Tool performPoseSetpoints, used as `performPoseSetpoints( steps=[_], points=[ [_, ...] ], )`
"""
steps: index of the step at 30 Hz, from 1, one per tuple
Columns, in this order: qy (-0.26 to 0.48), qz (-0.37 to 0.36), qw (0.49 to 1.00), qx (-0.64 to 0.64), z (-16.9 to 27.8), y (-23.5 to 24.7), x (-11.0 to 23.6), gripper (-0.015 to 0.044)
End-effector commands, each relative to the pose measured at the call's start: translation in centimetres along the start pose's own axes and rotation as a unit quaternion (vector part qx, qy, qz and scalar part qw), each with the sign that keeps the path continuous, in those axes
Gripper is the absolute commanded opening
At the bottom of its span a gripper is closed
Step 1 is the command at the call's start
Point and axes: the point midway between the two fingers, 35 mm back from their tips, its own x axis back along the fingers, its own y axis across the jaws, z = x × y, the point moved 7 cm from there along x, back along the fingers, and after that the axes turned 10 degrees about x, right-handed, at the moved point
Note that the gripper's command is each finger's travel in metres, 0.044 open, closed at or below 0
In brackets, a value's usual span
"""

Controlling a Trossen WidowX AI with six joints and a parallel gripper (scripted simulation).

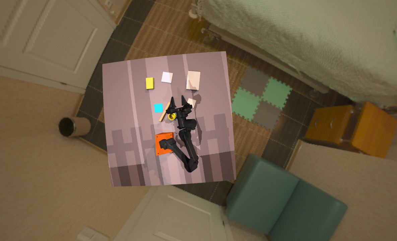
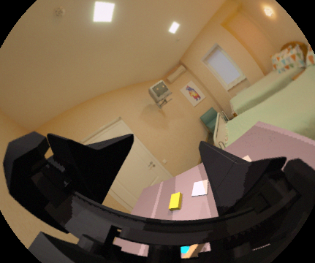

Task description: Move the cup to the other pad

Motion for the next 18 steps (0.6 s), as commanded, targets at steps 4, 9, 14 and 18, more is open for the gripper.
performPoseSetpoints(
  steps=[4, 9, 14, 18],
  points=[
    [0.143, 0.024, 0.988, 0.060, 5.3, 0.1, -1.7, 0.0295],
    [0.348, 0.026, 0.922, 0.169, 12.8, 0.3, -2.0, 0.0167],
    [0.568, -0.026, 0.757, 0.321, 20.4, 0.3, 0.7, 0.0167],
    [0.696, -0.112, 0.557, 0.439, 24.5, -0.1, 4.3, 0.0167]
  ],
)
